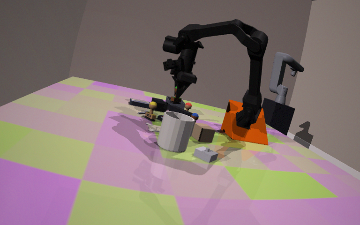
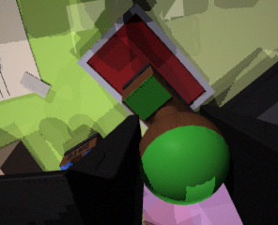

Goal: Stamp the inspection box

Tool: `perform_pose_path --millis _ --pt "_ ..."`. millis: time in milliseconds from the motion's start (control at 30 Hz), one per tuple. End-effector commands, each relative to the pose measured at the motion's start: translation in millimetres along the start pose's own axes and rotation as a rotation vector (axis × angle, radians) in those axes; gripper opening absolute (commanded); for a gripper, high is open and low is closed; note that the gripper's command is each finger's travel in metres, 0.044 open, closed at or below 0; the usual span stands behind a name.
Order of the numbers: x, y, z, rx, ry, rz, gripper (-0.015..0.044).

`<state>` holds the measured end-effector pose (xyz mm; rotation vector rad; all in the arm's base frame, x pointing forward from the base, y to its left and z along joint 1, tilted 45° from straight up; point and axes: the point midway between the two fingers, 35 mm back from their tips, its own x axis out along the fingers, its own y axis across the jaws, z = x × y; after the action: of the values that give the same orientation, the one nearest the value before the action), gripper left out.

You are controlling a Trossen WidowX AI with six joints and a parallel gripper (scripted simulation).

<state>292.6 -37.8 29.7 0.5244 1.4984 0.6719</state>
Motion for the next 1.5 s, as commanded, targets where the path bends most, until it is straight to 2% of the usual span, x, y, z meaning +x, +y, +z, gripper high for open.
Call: perform_pose_path --millis 0,1467 --pt "2 2 -2 0.004 -0.001 0.002 0.0000" --pt "31 2 -1 0.003 -0.001 0.001 0.0000"
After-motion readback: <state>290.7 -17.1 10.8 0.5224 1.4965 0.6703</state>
